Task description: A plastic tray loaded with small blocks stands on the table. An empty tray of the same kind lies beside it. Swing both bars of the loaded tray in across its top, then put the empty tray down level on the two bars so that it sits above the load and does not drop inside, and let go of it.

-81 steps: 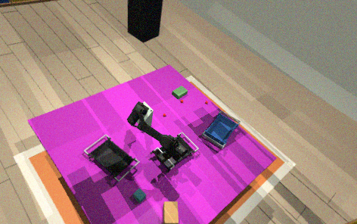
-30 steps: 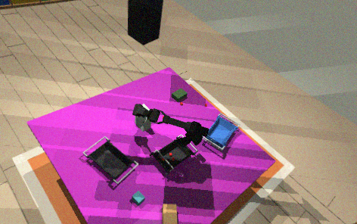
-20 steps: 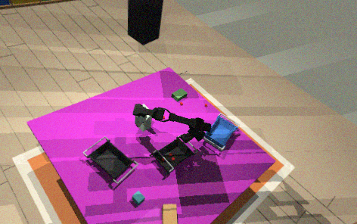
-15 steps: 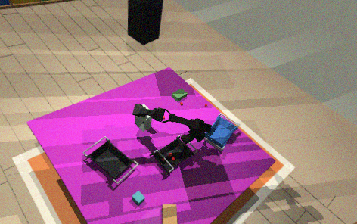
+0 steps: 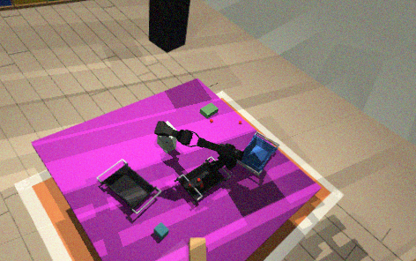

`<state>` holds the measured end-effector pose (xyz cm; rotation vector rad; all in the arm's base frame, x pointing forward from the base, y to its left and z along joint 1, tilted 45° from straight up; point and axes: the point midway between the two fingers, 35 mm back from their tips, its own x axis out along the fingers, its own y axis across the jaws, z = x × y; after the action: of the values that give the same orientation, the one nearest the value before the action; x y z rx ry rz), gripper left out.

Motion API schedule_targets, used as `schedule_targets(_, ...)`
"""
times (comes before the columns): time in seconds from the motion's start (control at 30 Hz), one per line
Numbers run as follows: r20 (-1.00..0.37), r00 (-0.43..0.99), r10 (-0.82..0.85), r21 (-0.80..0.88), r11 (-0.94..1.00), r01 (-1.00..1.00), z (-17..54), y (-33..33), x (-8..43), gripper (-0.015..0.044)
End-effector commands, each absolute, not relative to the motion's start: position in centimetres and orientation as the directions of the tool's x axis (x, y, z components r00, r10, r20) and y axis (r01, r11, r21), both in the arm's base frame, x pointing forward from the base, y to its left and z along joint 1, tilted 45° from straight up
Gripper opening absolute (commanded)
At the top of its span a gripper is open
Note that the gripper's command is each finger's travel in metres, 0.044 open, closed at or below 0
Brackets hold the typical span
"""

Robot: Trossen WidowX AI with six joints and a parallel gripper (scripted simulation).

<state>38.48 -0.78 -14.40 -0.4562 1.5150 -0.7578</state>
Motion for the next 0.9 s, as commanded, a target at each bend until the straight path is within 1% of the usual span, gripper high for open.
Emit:
schedule_targets(0.0,-0.713,-0.102,-0.694,-0.701,0.697,0.152,-13.1,-0.5,38.4,0.0086)
schedule_targets(0.53,-0.712,-0.103,-0.695,-0.702,0.696,0.151,-9.4,-1.5,38.1,0.0086)
schedule_targets(0.87,-0.709,-0.104,-0.697,-0.704,0.694,0.150,-8.5,-5.0,37.4,0.0086)
